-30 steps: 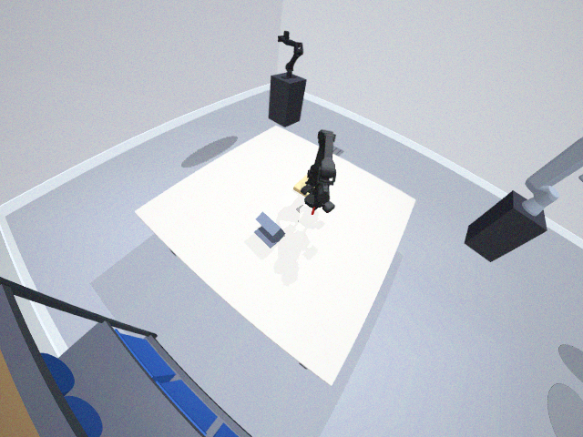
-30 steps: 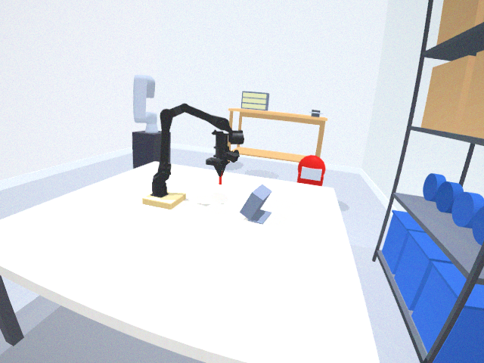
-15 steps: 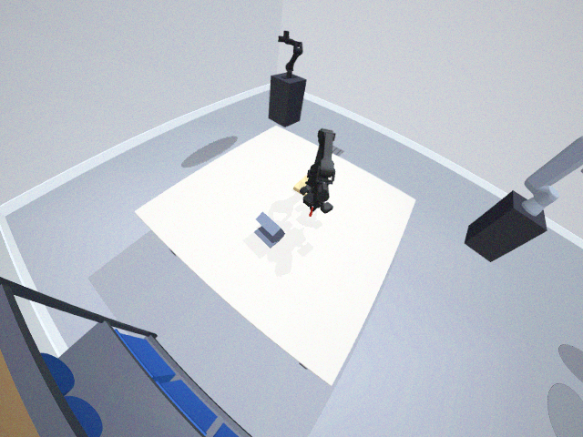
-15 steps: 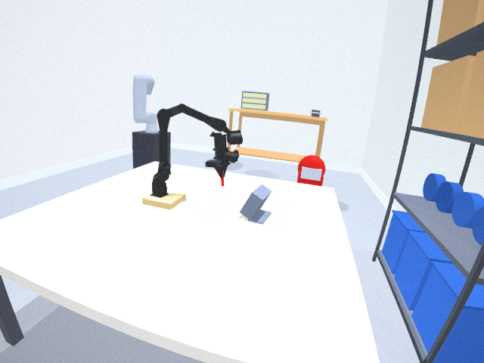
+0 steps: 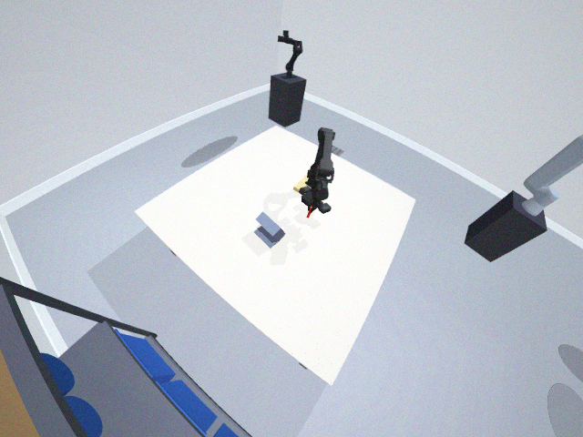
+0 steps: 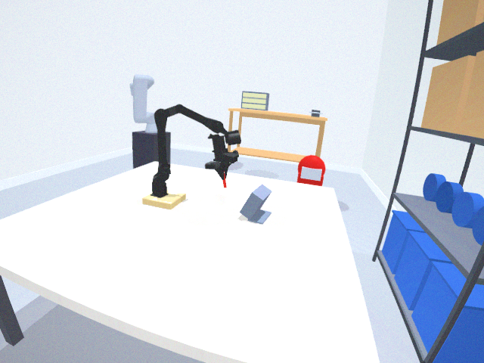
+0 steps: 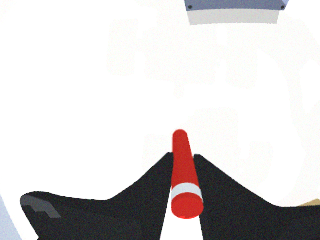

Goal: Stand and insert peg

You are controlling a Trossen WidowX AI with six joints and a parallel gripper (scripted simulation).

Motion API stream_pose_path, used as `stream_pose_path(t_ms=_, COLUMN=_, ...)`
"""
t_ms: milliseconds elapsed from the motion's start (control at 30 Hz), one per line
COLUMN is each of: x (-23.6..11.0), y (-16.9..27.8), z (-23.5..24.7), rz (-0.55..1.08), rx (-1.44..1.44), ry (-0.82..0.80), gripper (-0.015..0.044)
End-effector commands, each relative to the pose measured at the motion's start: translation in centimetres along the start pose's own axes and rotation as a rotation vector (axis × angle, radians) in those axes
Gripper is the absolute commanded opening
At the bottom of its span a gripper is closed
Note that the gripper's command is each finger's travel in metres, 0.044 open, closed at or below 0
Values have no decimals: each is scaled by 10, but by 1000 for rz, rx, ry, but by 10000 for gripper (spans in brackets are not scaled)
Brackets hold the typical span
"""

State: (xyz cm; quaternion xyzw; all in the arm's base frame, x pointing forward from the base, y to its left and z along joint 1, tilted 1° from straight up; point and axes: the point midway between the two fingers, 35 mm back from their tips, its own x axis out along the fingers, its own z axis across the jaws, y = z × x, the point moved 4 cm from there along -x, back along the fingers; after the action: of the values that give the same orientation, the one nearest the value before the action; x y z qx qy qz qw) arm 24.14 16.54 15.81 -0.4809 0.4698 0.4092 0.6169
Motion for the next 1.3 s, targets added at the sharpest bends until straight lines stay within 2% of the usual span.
stream_pose_path(t_ms=0, x=1, y=-1, z=-2, rz=-28, rx=25, ry=-6, gripper=0)
stream_pose_path(t_ms=1267, x=12, y=-11, z=-15, rz=-240, rx=195, ry=-91, gripper=0)
